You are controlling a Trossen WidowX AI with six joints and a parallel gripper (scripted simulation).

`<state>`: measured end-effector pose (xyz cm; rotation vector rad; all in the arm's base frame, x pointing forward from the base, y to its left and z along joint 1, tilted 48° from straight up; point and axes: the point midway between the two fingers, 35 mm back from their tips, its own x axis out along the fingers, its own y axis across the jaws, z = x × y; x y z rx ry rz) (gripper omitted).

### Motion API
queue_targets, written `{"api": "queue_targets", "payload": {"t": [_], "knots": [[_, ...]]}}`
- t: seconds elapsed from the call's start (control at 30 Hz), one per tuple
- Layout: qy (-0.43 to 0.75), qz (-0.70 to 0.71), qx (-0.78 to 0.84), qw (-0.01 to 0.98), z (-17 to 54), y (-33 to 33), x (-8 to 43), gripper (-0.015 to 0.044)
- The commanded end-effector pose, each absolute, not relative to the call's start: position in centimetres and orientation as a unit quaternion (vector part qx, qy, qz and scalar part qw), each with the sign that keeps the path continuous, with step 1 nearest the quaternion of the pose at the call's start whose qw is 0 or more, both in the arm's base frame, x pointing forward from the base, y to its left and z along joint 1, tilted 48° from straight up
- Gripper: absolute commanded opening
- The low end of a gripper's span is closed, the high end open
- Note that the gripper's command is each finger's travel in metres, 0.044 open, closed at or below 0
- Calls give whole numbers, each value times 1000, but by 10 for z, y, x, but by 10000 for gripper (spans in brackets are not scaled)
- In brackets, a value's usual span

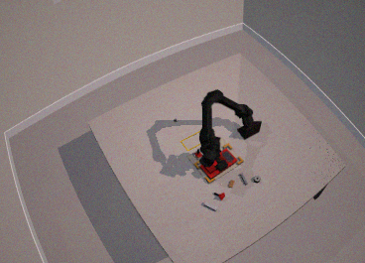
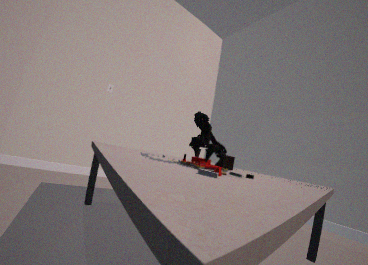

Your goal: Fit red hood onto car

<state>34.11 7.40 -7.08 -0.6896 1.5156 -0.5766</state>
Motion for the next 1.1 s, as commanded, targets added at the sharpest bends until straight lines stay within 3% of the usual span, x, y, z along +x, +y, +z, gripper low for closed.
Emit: {"api": "queue_targets", "payload": {"t": [0.0,0.37,0.9,1.07], "knots": [[663,-253,-305,635,-73,71,341,0],[664,-252,-303,636,-73,72,341,0],[664,-253,-302,636,-73,71,341,420],[664,-253,-302,636,-72,73,341,440]]}}
